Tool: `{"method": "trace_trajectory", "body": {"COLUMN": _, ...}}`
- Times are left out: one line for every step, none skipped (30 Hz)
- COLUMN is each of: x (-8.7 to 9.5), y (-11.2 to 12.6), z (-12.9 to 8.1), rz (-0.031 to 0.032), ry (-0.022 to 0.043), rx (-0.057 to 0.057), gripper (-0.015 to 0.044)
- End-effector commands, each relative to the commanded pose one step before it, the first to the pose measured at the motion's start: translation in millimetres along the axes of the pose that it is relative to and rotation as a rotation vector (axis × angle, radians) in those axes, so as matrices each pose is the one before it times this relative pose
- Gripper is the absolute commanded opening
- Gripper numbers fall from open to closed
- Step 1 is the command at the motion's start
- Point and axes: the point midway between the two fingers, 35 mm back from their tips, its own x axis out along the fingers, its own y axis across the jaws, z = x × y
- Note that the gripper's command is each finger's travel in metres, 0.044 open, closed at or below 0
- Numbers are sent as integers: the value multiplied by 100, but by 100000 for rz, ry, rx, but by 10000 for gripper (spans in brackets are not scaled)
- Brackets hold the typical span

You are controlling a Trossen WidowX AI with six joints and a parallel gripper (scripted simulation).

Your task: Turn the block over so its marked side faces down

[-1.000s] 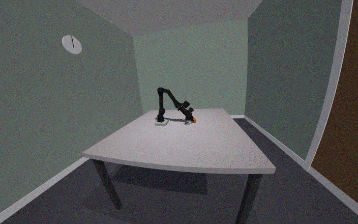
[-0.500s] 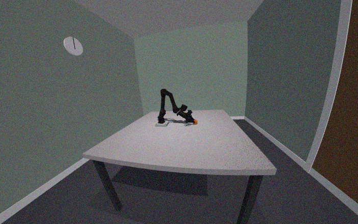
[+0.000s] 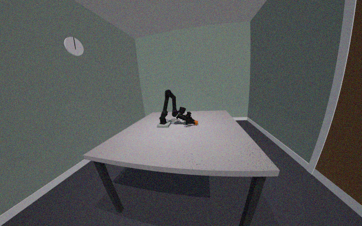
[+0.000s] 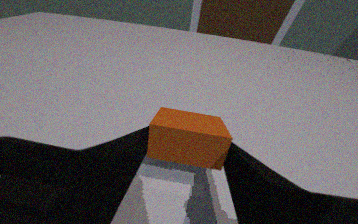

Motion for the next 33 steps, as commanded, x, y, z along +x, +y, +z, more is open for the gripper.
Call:
{"method": "trace_trajectory", "body": {"x": -340, "y": -61, "z": 87, "rz": -297, "ry": -2456, "rx": -421, "gripper": 0}}
{"method": "trace_trajectory", "body": {"x": 0, "y": 0, "z": 0, "rz": 0, "ry": 0, "rx": 0, "gripper": 0}}
{"method": "trace_trajectory", "body": {"x": 0, "y": 0, "z": 0, "rz": 0, "ry": 0, "rx": 0, "gripper": 0}}
{"method": "trace_trajectory", "body": {"x": 0, "y": 0, "z": 0, "rz": 0, "ry": 0, "rx": 0, "gripper": 0}}
{"method": "trace_trajectory", "body": {"x": 0, "y": 0, "z": 0, "rz": 0, "ry": 0, "rx": 0, "gripper": 0}}
{"method": "trace_trajectory", "body": {"x": 0, "y": 0, "z": 0, "rz": 0, "ry": 0, "rx": 0, "gripper": 0}}
{"method": "trace_trajectory", "body": {"x": 0, "y": 0, "z": 0, "rz": 0, "ry": 0, "rx": 0, "gripper": 0}}
{"method": "trace_trajectory", "body": {"x": 0, "y": 0, "z": 0, "rz": 0, "ry": 0, "rx": 0, "gripper": 0}}
{"method": "trace_trajectory", "body": {"x": 0, "y": 0, "z": 0, "rz": 0, "ry": 0, "rx": 0, "gripper": 0}}
{"method": "trace_trajectory", "body": {"x": 0, "y": 0, "z": 0, "rz": 0, "ry": 0, "rx": 0, "gripper": 0}}
{"method": "trace_trajectory", "body": {"x": 0, "y": 0, "z": 0, "rz": 0, "ry": 0, "rx": 0, "gripper": 0}}
{"method": "trace_trajectory", "body": {"x": 0, "y": 0, "z": 0, "rz": 0, "ry": 0, "rx": 0, "gripper": 0}}
{"method": "trace_trajectory", "body": {"x": 0, "y": 0, "z": 0, "rz": 0, "ry": 0, "rx": 0, "gripper": 0}}
{"method": "trace_trajectory", "body": {"x": 0, "y": 0, "z": 0, "rz": 0, "ry": 0, "rx": 0, "gripper": 26}}
{"method": "trace_trajectory", "body": {"x": 0, "y": 0, "z": 0, "rz": 0, "ry": 0, "rx": 0, "gripper": 53}}
{"method": "trace_trajectory", "body": {"x": 0, "y": 0, "z": 0, "rz": 0, "ry": 0, "rx": 0, "gripper": 79}}
{"method": "trace_trajectory", "body": {"x": 0, "y": 0, "z": 0, "rz": 0, "ry": 0, "rx": 0, "gripper": 105}}
{"method": "trace_trajectory", "body": {"x": 0, "y": 0, "z": 0, "rz": 0, "ry": 0, "rx": 0, "gripper": 131}}
{"method": "trace_trajectory", "body": {"x": 0, "y": 0, "z": 0, "rz": 0, "ry": 0, "rx": 0, "gripper": 157}}
{"method": "trace_trajectory", "body": {"x": 0, "y": 0, "z": 0, "rz": 0, "ry": 0, "rx": 0, "gripper": 184}}
{"method": "trace_trajectory", "body": {"x": 0, "y": 0, "z": 0, "rz": 0, "ry": 0, "rx": 0, "gripper": 210}}
{"method": "trace_trajectory", "body": {"x": 0, "y": 0, "z": 0, "rz": 0, "ry": 0, "rx": 0, "gripper": 236}}
{"method": "trace_trajectory", "body": {"x": 0, "y": 0, "z": 0, "rz": 0, "ry": 0, "rx": 0, "gripper": 263}}
{"method": "trace_trajectory", "body": {"x": 0, "y": 0, "z": 0, "rz": 0, "ry": 0, "rx": 0, "gripper": 289}}
{"method": "trace_trajectory", "body": {"x": 0, "y": 0, "z": 0, "rz": 0, "ry": 0, "rx": 0, "gripper": 315}}
{"method": "trace_trajectory", "body": {"x": 0, "y": 0, "z": 0, "rz": 0, "ry": 0, "rx": 0, "gripper": 341}}
{"method": "trace_trajectory", "body": {"x": 0, "y": 0, "z": 0, "rz": 0, "ry": 0, "rx": 0, "gripper": 368}}
{"method": "trace_trajectory", "body": {"x": 0, "y": 0, "z": 0, "rz": 0, "ry": 0, "rx": 0, "gripper": 394}}
{"method": "trace_trajectory", "body": {"x": 0, "y": 0, "z": 0, "rz": 0, "ry": 0, "rx": 0, "gripper": 420}}
{"method": "trace_trajectory", "body": {"x": 0, "y": 0, "z": 0, "rz": 0, "ry": 0, "rx": 0, "gripper": 440}}
{"method": "trace_trajectory", "body": {"x": 0, "y": 0, "z": 0, "rz": 0, "ry": 0, "rx": 0, "gripper": 440}}
{"method": "trace_trajectory", "body": {"x": 0, "y": 0, "z": 0, "rz": 0, "ry": 0, "rx": 0, "gripper": 440}}
{"method": "trace_trajectory", "body": {"x": 0, "y": 0, "z": 0, "rz": 0, "ry": 0, "rx": 0, "gripper": 440}}
